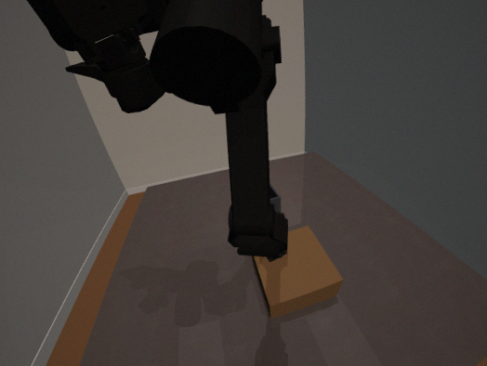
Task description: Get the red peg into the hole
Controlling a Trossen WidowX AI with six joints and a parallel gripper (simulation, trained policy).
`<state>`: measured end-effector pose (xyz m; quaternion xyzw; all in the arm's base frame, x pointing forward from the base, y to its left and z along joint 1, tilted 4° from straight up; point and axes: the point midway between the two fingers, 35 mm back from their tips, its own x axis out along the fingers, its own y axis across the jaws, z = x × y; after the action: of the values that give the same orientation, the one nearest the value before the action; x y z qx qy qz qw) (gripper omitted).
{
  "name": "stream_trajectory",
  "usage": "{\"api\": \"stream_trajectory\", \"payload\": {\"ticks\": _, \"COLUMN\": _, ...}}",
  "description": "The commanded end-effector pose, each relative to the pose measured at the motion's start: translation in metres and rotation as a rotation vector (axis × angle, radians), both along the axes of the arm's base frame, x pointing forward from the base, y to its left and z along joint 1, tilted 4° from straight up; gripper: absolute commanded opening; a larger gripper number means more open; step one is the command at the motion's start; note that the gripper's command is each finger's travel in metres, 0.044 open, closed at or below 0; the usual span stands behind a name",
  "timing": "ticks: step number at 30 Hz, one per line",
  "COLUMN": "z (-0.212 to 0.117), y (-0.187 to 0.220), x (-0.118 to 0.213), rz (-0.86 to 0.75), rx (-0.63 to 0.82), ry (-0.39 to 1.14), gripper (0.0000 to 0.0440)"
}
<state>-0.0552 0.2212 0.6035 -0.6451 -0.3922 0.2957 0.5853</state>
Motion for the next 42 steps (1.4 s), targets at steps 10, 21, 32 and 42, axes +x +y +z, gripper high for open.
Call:
{"api": "stream_trajectory", "payload": {"ticks": 10, "z": 0.027, "y": -0.033, "x": 0.047, "rz": 0.049, "rx": 0.257, "ry": 0.155, "gripper": 0.044}}
{"api": "stream_trajectory", "payload": {"ticks": 21, "z": 0.043, "y": -0.084, "x": 0.109, "rz": 0.06, "rx": 0.568, "ry": 0.38, "gripper": 0.044}}
{"api": "stream_trajectory", "payload": {"ticks": 32, "z": 0.042, "y": -0.142, "x": 0.172, "rz": 0.063, "rx": 0.885, "ry": 0.595, "gripper": 0.044}}
{"api": "stream_trajectory", "payload": {"ticks": 42, "z": 0.03, "y": -0.196, "x": 0.225, "rz": 0.088, "rx": 1.182, "ry": 0.775, "gripper": 0.044}}
